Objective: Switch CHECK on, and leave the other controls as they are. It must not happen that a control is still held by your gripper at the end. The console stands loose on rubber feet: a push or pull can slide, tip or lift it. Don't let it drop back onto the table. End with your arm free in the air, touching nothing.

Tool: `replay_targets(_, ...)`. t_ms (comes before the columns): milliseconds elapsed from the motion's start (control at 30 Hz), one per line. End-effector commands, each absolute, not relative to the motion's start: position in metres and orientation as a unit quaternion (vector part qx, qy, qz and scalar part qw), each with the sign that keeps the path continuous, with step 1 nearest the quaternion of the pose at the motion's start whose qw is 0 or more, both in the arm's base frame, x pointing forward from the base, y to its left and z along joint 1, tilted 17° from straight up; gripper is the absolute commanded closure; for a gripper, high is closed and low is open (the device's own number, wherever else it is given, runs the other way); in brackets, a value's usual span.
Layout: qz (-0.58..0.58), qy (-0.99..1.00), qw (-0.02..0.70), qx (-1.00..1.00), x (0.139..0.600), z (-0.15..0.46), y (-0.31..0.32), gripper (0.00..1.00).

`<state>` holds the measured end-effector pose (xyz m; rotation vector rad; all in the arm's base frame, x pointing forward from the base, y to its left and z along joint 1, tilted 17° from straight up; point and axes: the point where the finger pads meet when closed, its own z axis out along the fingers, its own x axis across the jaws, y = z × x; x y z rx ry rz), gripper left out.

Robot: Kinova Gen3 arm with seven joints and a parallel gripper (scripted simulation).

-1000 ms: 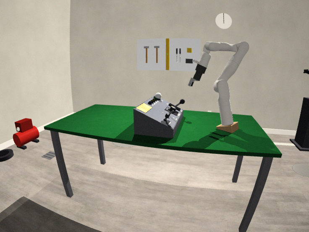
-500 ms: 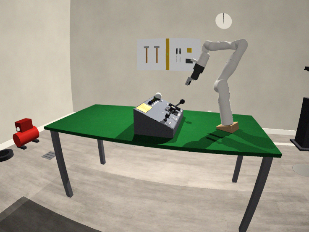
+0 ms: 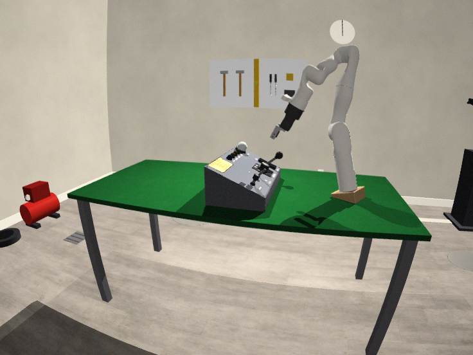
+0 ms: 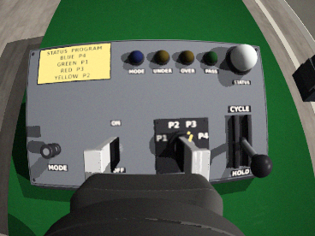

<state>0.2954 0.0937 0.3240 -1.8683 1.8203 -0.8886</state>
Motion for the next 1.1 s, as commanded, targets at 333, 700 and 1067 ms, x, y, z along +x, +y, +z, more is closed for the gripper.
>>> replay_targets(333, -0.279, 0.642, 0.179, -0.691, 0.302, 0.281, 0.134, 0.00)
replay_targets(700, -0.279, 0.642, 0.179, -0.691, 0.302, 0.281, 0.134, 0.00)
replay_targets(1067, -0.279, 0.642, 0.179, -0.691, 0.302, 0.281, 0.134, 0.00)
